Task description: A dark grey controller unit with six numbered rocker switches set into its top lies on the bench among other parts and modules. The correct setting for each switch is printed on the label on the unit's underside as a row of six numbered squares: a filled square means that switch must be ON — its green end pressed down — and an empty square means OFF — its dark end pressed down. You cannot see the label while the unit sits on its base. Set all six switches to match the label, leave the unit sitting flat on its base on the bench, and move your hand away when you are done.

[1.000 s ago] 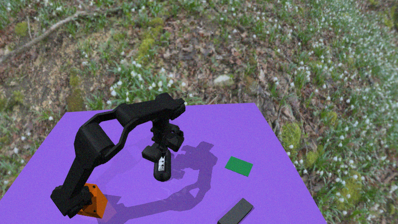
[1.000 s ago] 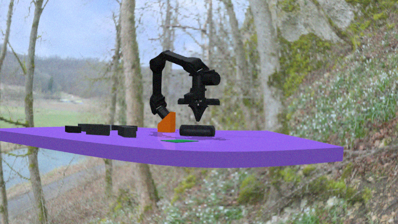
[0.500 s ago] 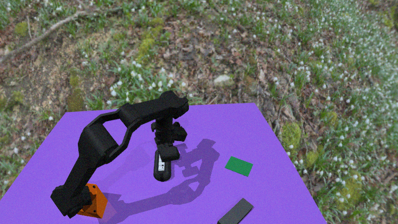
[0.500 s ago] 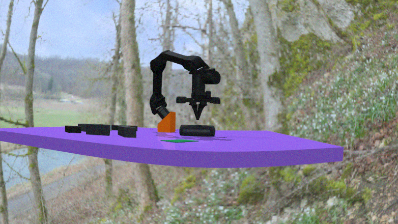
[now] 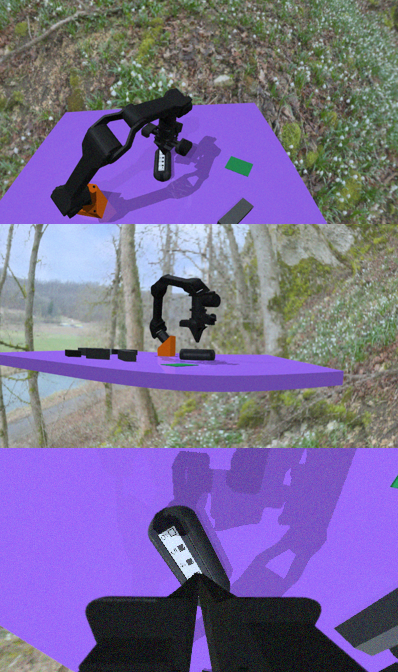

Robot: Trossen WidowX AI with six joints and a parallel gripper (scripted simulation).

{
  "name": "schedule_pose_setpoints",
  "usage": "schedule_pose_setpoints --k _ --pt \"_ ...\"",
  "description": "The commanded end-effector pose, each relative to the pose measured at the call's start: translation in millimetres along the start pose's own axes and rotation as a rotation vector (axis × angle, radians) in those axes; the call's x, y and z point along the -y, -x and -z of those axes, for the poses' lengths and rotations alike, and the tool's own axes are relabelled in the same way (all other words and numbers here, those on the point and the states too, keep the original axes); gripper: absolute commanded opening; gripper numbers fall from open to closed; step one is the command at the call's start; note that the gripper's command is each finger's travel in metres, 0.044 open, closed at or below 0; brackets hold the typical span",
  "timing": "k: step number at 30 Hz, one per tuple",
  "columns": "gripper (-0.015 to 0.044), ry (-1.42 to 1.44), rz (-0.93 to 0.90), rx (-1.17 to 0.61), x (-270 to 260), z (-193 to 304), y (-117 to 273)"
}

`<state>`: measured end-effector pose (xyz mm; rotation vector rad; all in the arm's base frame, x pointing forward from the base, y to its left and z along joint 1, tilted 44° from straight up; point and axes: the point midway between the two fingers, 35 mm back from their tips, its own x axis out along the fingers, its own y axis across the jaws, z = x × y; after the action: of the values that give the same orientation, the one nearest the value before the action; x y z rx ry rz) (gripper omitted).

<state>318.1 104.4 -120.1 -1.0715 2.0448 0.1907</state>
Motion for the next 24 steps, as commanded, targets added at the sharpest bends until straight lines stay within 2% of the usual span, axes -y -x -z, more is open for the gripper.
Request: schedule_pose_setpoints --k 1,24 --pt "0.0000 0.844 -0.069 0.005 3.5 -5.3 9.9" --pt "0.0000 1.982 -0.140 0.081 9.3 -3.8 20.6"
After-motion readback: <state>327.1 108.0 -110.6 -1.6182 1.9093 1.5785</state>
